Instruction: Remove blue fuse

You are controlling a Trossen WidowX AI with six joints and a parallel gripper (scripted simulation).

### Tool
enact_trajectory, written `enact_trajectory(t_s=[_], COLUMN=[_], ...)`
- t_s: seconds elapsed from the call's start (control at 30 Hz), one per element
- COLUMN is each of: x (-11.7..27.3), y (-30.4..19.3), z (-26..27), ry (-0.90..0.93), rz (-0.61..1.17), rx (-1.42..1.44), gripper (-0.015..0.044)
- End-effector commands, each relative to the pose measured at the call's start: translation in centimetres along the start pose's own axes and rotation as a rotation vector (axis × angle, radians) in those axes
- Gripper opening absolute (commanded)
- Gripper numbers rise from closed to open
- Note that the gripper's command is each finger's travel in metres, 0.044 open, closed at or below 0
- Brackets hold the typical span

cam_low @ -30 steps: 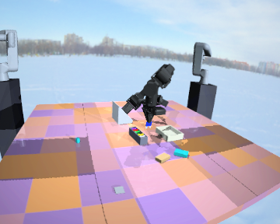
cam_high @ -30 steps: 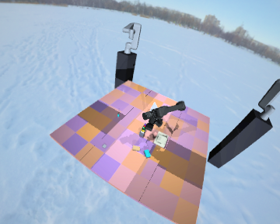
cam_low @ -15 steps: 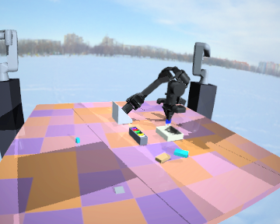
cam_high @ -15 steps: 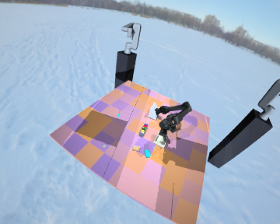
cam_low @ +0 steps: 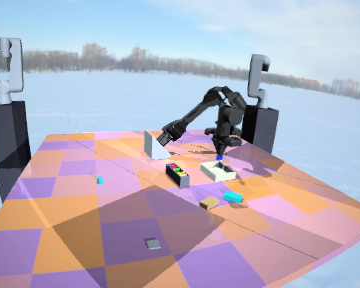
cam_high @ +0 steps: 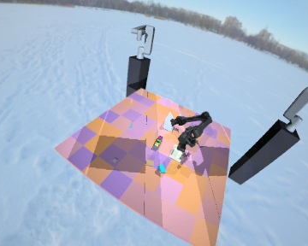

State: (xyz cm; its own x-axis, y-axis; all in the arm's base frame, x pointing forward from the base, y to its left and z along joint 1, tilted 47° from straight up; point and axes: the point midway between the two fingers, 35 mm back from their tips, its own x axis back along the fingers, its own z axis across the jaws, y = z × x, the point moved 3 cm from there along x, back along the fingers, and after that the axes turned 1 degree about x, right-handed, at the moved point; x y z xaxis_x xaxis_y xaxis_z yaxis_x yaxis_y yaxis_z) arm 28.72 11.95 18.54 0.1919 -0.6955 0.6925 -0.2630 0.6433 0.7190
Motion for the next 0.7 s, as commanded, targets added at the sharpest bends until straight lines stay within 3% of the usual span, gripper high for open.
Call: enact_trajectory(t_s=[0.0, 0.53, 0.67], x=[-0.6, -2.9, -2.6], y=[0.1, 0.1, 0.1], z=[0.1, 0.2, 0.1], ry=[-0.004, -0.005, 0.000], rz=[-0.003, -0.005, -0.002], rx=[-0.004, -0.003, 0.000], gripper=[0.0000, 0.0000, 0.0105])
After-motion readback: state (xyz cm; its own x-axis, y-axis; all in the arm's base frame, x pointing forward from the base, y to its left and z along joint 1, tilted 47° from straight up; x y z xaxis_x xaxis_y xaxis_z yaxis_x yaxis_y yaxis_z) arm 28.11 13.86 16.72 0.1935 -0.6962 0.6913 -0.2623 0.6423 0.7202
